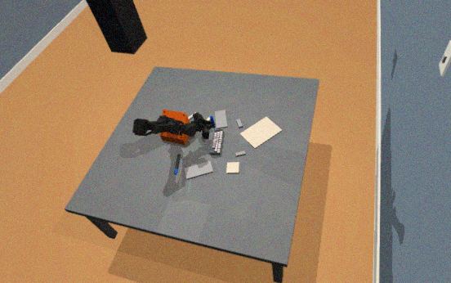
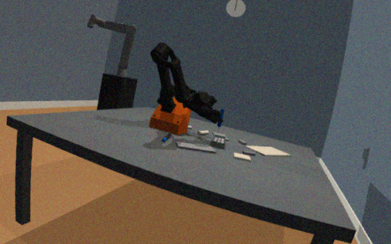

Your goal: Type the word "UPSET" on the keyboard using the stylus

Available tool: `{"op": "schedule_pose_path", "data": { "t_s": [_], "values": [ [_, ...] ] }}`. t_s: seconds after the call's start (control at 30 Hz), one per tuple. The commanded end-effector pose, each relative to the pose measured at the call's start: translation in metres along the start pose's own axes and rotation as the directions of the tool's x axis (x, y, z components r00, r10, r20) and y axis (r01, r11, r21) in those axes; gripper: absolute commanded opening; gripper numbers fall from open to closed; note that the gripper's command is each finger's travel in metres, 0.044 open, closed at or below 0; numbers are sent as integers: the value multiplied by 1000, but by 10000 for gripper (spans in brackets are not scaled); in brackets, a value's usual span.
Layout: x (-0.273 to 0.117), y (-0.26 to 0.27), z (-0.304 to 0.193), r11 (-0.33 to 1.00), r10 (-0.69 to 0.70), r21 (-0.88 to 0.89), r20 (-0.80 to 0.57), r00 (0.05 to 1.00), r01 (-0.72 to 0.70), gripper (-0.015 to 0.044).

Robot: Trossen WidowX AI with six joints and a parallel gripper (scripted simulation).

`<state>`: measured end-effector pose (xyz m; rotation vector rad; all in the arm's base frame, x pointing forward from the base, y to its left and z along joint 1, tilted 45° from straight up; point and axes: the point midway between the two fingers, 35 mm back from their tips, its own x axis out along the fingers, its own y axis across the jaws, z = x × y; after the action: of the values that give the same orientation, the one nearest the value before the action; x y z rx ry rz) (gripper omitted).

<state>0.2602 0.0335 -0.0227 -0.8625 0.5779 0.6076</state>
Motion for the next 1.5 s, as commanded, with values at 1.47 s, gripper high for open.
{"op": "schedule_pose_path", "data": {
  "t_s": [1.47],
  "values": [
    [-42, -107, -13, 1000, -6, -2, -1, 1000, 6, 0]
  ]
}}
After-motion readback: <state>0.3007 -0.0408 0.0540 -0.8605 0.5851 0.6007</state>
